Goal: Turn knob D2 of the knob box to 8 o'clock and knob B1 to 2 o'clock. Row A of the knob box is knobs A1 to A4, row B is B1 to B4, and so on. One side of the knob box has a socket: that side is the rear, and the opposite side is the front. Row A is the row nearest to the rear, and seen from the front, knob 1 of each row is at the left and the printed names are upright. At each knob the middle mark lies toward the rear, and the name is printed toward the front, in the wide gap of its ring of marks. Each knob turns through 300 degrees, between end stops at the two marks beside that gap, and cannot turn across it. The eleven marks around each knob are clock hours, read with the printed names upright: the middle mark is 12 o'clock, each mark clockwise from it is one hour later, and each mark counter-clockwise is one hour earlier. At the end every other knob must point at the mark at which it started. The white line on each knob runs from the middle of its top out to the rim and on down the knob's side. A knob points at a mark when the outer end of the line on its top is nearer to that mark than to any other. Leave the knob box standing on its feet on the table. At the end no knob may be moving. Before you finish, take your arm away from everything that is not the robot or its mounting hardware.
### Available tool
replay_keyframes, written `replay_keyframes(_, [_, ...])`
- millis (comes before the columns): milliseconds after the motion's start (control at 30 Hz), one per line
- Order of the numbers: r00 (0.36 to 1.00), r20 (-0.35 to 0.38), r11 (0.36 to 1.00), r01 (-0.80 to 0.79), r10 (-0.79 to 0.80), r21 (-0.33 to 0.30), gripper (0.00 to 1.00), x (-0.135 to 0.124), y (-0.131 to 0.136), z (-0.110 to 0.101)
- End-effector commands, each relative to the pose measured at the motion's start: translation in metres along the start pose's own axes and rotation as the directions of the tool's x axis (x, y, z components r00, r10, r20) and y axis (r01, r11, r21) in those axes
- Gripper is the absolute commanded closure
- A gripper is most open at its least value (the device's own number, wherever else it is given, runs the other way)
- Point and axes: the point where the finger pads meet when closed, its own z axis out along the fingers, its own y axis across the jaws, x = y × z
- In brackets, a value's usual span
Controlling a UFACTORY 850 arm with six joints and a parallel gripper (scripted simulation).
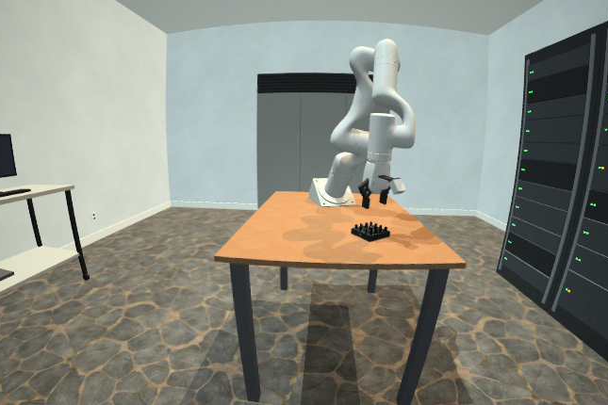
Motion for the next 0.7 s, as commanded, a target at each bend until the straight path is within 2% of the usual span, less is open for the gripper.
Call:
replay_keyframes(0, [0.997, -0.073, 0.999, -0.005, 0.002, -0.047, 0.0, 0.0207, -0.0173, -0.0107])
replay_keyframes(133, [0.994, -0.106, 0.998, -0.009, 0.003, -0.054, 0.0, 0.0275, -0.0243, -0.0155])
replay_keyframes(667, [0.994, -0.107, 0.998, -0.009, 0.003, -0.054, 0.0, 0.0276, -0.0244, -0.0156])
